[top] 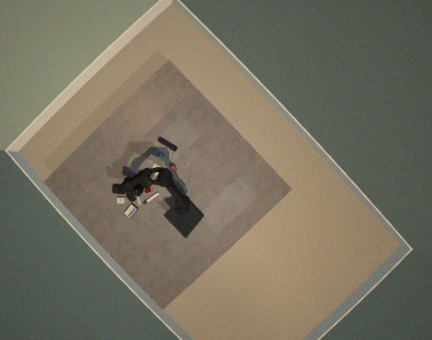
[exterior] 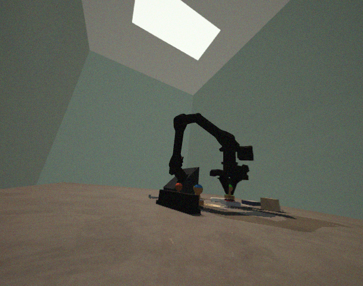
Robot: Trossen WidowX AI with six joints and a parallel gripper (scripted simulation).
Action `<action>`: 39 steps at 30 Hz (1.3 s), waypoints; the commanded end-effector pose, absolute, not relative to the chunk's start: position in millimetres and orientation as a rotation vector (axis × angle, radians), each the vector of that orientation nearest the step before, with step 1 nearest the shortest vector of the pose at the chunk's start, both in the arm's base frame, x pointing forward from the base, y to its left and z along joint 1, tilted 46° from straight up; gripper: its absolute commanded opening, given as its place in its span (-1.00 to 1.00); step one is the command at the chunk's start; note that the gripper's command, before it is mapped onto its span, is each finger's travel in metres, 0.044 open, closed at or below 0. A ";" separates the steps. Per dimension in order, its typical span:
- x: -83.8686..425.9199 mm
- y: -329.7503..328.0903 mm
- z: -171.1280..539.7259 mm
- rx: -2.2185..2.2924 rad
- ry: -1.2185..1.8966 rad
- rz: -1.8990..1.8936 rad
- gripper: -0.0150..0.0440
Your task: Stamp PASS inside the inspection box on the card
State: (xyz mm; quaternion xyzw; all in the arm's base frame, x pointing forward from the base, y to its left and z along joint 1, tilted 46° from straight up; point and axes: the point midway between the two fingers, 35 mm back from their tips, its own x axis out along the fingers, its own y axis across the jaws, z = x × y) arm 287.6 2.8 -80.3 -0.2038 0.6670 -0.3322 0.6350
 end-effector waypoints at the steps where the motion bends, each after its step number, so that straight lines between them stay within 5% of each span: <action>1: 287.8 1.8 -80.9 -0.470 1.522 -0.760 -0.49; 39: 287.4 -0.7 -83.3 -0.470 1.522 -0.760 -0.49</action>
